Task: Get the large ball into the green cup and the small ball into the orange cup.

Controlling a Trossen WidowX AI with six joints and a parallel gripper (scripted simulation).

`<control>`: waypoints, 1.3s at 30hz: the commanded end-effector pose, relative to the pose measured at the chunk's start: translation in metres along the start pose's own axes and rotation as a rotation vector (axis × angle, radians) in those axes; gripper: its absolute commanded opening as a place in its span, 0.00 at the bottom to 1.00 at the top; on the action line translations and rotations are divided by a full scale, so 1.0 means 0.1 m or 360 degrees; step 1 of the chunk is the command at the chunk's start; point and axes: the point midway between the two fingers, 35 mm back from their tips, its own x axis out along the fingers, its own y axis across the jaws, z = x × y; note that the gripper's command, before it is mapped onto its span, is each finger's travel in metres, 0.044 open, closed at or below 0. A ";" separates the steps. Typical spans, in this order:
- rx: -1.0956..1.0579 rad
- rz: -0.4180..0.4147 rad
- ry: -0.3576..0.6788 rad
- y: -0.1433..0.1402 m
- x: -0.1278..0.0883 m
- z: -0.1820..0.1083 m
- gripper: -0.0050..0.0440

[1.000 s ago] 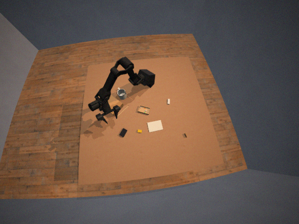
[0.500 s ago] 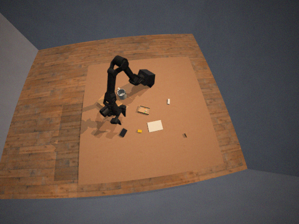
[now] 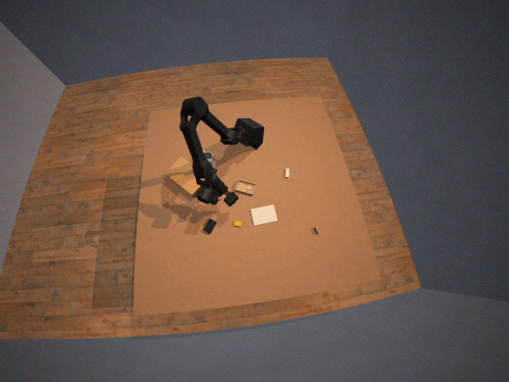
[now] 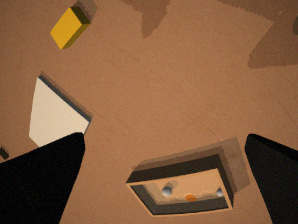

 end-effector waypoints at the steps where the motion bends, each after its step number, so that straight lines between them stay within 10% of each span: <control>1: -0.0428 -0.0094 0.0077 0.01 0.08 -0.26 1.00; 28: -0.3187 -0.0501 0.0405 -0.01 0.02 -1.17 1.00; 39: -0.3270 -0.0512 0.0419 -0.03 0.09 -1.17 1.00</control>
